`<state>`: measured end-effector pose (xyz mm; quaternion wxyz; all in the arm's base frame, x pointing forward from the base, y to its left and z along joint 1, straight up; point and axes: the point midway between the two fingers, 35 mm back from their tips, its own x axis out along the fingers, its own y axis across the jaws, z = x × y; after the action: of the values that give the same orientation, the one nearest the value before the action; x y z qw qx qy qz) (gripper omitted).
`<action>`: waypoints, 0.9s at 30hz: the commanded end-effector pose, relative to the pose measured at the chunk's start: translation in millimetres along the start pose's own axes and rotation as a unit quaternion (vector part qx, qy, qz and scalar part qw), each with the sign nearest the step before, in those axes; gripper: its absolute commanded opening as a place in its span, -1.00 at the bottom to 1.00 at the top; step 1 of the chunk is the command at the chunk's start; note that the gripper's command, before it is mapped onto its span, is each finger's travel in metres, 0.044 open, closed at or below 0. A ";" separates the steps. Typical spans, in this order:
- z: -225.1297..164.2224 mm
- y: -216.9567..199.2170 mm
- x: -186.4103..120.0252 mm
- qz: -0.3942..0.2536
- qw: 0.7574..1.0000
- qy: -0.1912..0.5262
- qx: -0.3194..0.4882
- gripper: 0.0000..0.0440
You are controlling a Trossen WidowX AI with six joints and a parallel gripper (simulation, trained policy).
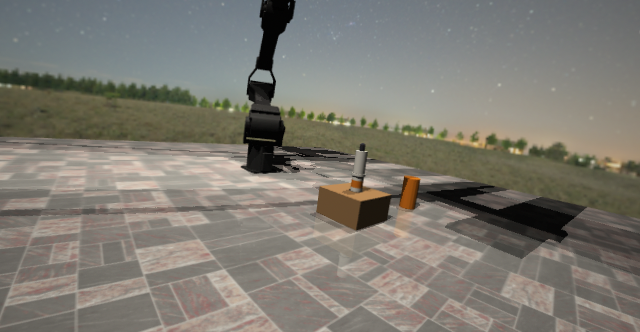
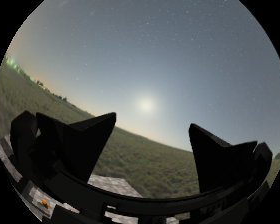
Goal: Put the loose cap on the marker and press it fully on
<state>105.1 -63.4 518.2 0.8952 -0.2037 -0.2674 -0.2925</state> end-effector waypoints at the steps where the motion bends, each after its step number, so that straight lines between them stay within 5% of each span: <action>1: -2.3 1.2 0.8 0.003 1.000 0.005 0.001 0.70; 8: -17.3 11.0 4.9 0.028 0.999 0.041 0.012 0.00; 27: -56.4 38.4 10.1 0.098 0.985 0.142 0.020 0.23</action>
<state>153.9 -69.5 474.3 0.9485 -0.1712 -0.1313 -0.2320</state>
